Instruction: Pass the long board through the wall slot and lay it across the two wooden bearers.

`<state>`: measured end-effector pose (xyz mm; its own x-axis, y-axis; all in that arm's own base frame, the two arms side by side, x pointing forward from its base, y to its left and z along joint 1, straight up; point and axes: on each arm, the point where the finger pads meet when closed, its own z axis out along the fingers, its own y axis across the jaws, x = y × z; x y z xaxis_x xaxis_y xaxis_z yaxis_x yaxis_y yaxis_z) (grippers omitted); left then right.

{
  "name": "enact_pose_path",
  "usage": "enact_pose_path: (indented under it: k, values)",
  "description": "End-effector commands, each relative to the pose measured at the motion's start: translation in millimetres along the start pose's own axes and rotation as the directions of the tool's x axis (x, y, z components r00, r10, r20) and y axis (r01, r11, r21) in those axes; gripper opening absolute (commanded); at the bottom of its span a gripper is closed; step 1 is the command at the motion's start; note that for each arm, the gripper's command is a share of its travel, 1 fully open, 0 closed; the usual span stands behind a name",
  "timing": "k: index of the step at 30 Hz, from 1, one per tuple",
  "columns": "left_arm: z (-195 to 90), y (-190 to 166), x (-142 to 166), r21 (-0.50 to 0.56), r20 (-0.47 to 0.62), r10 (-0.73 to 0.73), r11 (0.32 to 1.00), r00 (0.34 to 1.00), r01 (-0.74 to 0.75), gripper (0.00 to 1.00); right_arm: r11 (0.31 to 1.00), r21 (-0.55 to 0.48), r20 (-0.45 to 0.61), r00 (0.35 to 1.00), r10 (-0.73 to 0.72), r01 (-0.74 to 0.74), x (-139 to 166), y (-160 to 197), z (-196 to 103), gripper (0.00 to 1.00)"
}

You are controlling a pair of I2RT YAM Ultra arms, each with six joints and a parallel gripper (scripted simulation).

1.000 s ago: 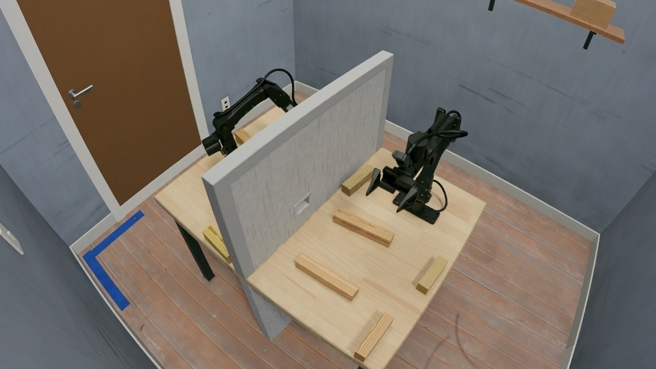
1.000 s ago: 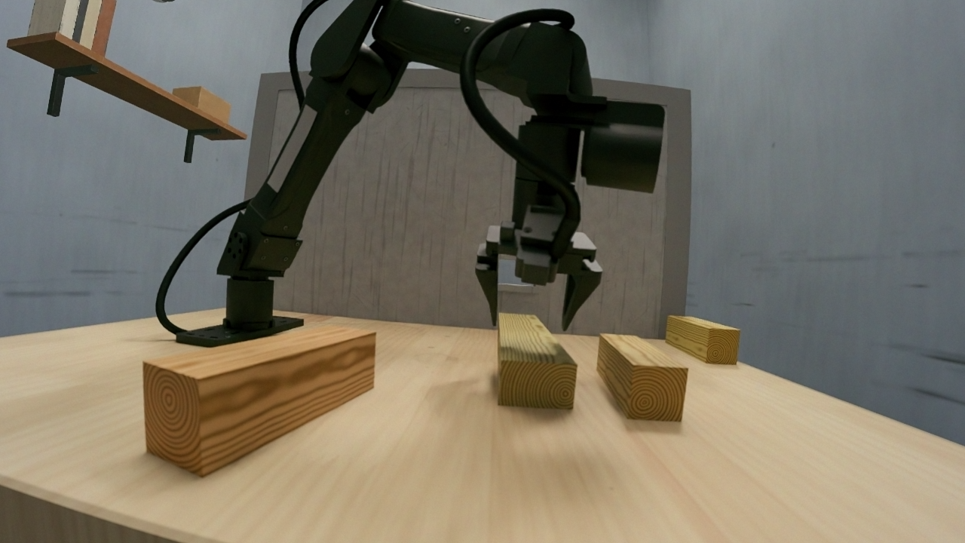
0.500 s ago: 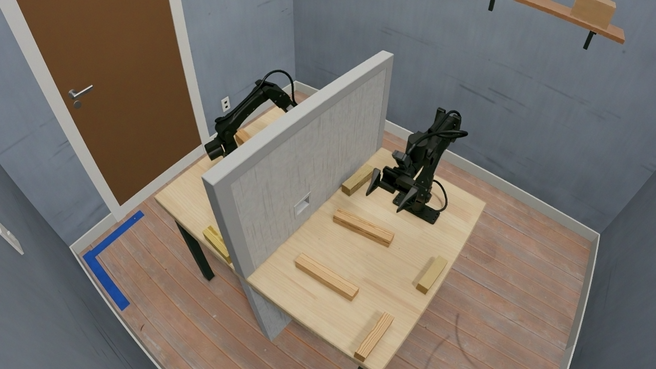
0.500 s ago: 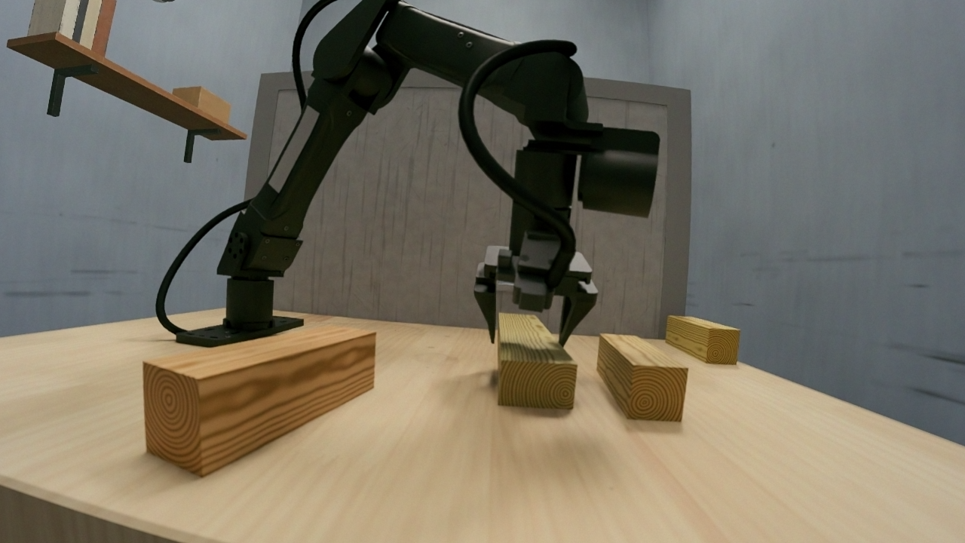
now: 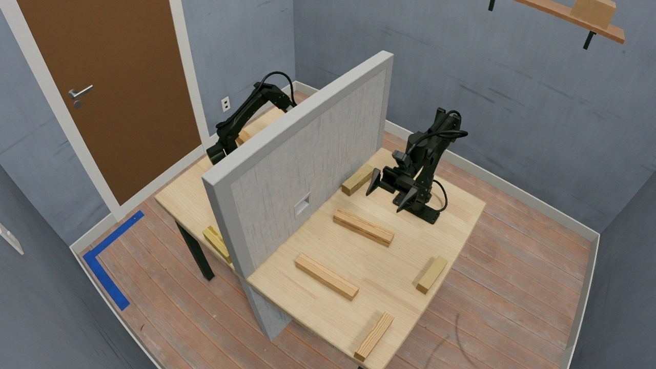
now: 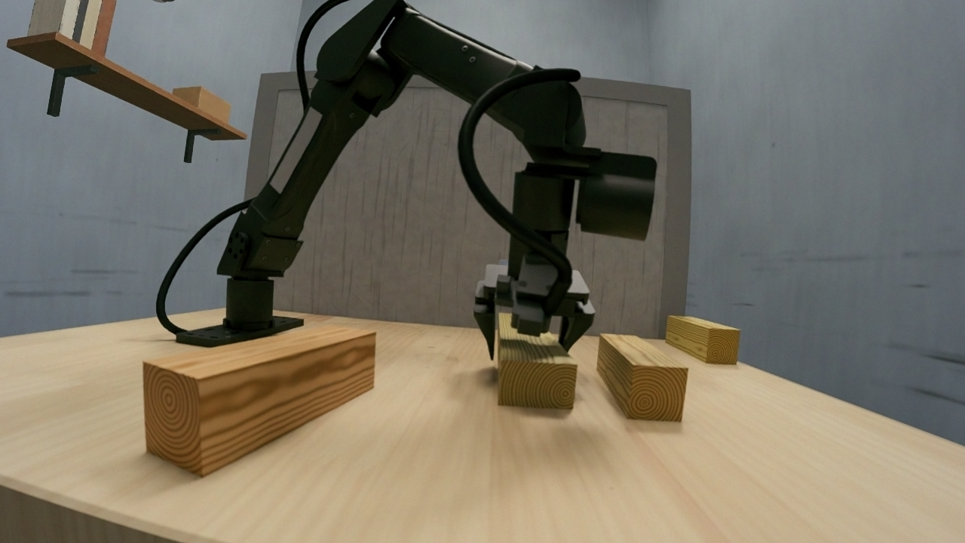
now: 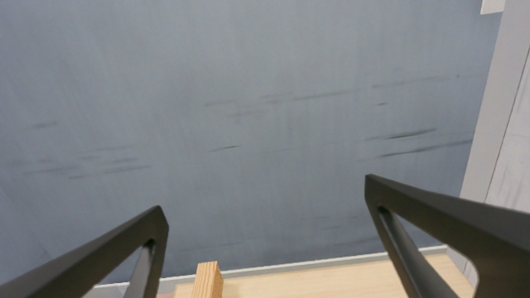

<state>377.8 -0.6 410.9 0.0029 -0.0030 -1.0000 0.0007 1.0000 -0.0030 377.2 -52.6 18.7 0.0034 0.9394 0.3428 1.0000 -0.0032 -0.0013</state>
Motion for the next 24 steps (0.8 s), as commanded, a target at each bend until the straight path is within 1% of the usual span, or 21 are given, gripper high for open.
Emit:
enact_pose_path:
  k: [1, 2, 3, 5, 6, 7, 18, 19, 22, 23, 24]
  values:
    - [-14.4, 2.9, -30.3, -0.011, 0.066, -0.011, 1.0, 0.998, 0.011, 1.0, 0.998, -0.054, 0.016, 1.0, -0.015, 0.016, 4.5, 11.8, -15.8, 0.78]
    - [-14.4, 2.9, -30.3, -0.011, 0.066, -0.011, 1.0, 0.998, 0.011, 1.0, 0.997, -0.073, 0.023, 1.0, -0.019, 0.02, 2.2, 16.2, -23.0, 0.78]
    - [-14.4, 2.9, -30.3, -0.011, 0.066, -0.011, 1.0, 0.998, 0.011, 1.0, 0.995, -0.096, 0.031, 0.999, -0.021, 0.024, 0.9, 20.5, -26.4, 0.0]
    - [-14.4, 2.9, -30.3, -0.011, 0.066, -0.011, 1.0, 0.998, 0.011, 1.0, 0.995, -0.096, 0.031, 0.999, -0.021, 0.024, 0.9, 20.5, -26.4, 0.0]
    - [-14.4, 2.9, -30.3, -0.011, 0.066, -0.011, 1.0, 0.998, 0.011, 1.0, 0.999, -0.034, 0.009, 1.0, -0.004, 0.004, 1.0, 7.1, -11.1, 0.0]
    - [-14.4, 2.9, -30.3, -0.011, 0.066, -0.011, 1.0, 0.998, 0.011, 1.0, 0.998, -0.066, 0.016, 1.0, -0.006, 0.007, 0.4, 14.0, -22.2, 0.0]
    - [-14.4, 2.9, -30.3, -0.011, 0.066, -0.011, 1.0, 0.998, 0.011, 1.0, 0.998, -0.066, 0.016, 1.0, -0.006, 0.007, 0.4, 14.0, -22.2, 0.0]
    - [-14.4, 2.9, -30.3, -0.011, 0.066, -0.011, 1.0, 0.998, 0.011, 1.0, 0.998, -0.056, 0.013, 1.0, -0.003, 0.003, 4.6, 9.2, -29.4, 0.0]
    - [-14.4, 2.9, -30.3, -0.011, 0.066, -0.011, 1.0, 0.998, 0.011, 1.0, 0.998, -0.066, 0.016, 1.0, -0.006, 0.007, 3.8, 12.0, -29.5, 0.0]
    - [-14.4, 2.9, -30.3, -0.011, 0.066, -0.011, 1.0, 0.998, 0.011, 1.0, 0.999, -0.034, 0.007, 1.0, -0.003, 0.004, 7.5, 5.3, -26.6, 0.0]
    - [-14.4, 2.9, -30.3, -0.011, 0.066, -0.011, 1.0, 0.998, 0.011, 1.0, 0.999, -0.054, 0.012, 1.0, -0.002, 0.003, 7.2, 8.3, -35.6, 0.0]
